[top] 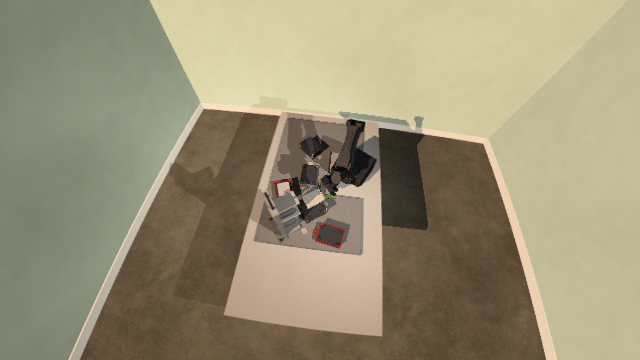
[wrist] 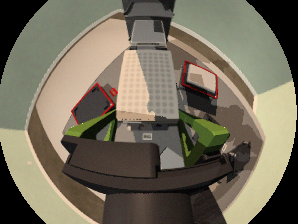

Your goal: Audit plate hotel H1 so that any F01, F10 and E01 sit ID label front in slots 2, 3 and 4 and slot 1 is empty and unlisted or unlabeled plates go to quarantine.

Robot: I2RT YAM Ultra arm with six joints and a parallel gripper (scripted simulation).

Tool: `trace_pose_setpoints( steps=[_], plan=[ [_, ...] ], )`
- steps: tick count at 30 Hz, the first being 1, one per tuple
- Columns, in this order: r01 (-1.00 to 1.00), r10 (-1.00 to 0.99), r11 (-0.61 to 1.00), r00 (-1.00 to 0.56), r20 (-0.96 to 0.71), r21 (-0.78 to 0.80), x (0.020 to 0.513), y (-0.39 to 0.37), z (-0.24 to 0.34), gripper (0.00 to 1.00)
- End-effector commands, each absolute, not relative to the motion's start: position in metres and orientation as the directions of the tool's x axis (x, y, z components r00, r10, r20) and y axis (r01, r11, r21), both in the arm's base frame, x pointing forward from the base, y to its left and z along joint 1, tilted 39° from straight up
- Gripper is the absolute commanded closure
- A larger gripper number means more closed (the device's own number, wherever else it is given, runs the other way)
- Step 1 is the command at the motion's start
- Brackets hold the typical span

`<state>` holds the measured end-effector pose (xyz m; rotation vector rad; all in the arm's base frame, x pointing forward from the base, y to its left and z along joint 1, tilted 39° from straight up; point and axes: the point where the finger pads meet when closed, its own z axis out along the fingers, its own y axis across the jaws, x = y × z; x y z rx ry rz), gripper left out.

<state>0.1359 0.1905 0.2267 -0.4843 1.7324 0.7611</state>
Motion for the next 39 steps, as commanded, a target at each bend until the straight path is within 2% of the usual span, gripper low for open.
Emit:
trace_pose_setpoints(
  steps=[1,39],
  plan=[
    [-0.655,0.117,0.703,-0.277,-0.954,0.277,0.133,0.181,0.250,0.14],
    [-0.654,0.117,0.703,-0.283,-0.952,0.281,0.124,0.160,0.276,0.14]
  ],
)
